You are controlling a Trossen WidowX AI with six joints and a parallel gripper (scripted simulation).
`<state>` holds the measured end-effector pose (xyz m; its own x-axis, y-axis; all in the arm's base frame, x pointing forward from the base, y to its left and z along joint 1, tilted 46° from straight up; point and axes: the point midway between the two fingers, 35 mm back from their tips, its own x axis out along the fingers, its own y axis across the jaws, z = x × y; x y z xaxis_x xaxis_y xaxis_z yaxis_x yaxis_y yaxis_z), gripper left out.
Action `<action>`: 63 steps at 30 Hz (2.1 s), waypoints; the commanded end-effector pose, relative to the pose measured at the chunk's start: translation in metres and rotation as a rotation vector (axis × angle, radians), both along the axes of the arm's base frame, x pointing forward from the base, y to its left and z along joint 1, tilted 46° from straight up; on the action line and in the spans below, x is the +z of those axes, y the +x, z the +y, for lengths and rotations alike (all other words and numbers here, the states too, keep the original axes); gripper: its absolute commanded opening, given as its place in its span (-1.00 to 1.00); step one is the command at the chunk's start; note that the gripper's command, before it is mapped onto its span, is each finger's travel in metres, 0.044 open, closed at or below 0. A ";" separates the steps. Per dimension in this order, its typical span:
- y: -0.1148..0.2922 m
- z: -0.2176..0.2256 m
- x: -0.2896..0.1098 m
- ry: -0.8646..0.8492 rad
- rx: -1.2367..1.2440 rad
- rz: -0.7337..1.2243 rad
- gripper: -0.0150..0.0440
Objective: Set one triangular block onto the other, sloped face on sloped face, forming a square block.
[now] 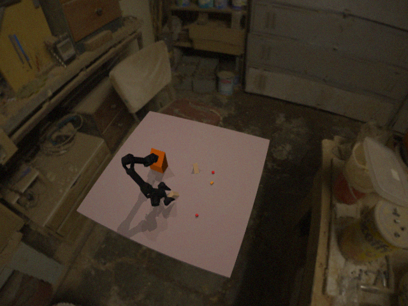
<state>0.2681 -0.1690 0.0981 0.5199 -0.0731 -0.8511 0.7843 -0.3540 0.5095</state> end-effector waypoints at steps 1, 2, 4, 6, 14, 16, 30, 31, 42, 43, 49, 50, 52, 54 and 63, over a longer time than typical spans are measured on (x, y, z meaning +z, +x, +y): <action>0.004 -0.002 -0.006 -0.006 -0.011 -0.006 1.00; 0.004 -0.001 -0.006 -0.006 -0.011 -0.006 1.00; 0.004 0.000 -0.007 -0.006 -0.011 -0.006 1.00; 0.004 0.000 -0.007 -0.006 -0.011 -0.006 1.00; 0.005 0.000 -0.006 -0.006 -0.003 -0.008 0.91; 0.005 0.000 -0.006 -0.006 -0.003 -0.008 0.73; 0.005 0.000 -0.006 -0.006 -0.003 -0.008 -0.11; 0.005 0.000 -0.006 -0.006 -0.003 -0.008 -0.14; 0.005 0.022 0.015 -0.005 -0.002 -0.007 -0.49; 0.005 0.025 0.019 -0.004 -0.002 -0.006 -0.49; 0.002 0.046 0.039 -0.003 -0.002 -0.007 -0.49; 0.001 0.050 0.042 -0.003 -0.002 -0.007 -0.49; -0.001 0.057 0.049 -0.002 -0.003 -0.008 -0.49; -0.004 0.063 0.055 -0.002 -0.003 -0.009 -0.49; -0.006 0.070 0.060 -0.005 0.009 -0.010 -0.49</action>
<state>0.2620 -0.0991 0.1588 0.5305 -0.0732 -0.8445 0.7795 -0.3495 0.5199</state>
